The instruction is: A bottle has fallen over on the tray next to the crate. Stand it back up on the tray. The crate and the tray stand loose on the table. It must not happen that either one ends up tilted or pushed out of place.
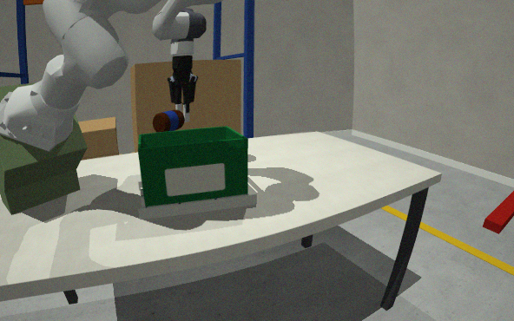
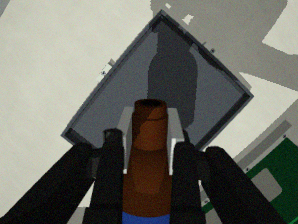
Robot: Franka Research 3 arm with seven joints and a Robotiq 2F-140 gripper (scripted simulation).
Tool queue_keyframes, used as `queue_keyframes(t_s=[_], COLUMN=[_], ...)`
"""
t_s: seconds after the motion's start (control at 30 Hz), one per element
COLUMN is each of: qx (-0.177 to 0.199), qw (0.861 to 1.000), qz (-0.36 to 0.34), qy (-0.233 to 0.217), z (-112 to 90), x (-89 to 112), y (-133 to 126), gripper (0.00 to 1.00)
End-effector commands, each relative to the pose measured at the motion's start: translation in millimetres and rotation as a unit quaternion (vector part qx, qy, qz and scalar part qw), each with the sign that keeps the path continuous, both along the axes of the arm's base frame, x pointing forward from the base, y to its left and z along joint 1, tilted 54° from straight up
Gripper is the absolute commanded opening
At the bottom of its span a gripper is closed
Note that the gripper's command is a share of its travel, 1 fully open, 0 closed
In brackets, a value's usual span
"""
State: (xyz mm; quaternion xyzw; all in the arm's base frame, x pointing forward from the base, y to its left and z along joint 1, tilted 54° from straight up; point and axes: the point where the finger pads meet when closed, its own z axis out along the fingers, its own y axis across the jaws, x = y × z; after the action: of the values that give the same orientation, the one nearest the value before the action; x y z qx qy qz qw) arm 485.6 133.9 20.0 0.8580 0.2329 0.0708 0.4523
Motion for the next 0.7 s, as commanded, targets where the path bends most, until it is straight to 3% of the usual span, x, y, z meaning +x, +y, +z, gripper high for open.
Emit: queue_keyframes(t_s=[0.0, 0.67], qx=[-0.001, -0.001], qw=[1.000, 1.000], qz=[0.003, 0.003], qy=[0.003, 0.003], z=[3.9, 10.4], x=[-2.0, -5.8], y=[5.9, 14.3], gripper=[0.00, 0.00])
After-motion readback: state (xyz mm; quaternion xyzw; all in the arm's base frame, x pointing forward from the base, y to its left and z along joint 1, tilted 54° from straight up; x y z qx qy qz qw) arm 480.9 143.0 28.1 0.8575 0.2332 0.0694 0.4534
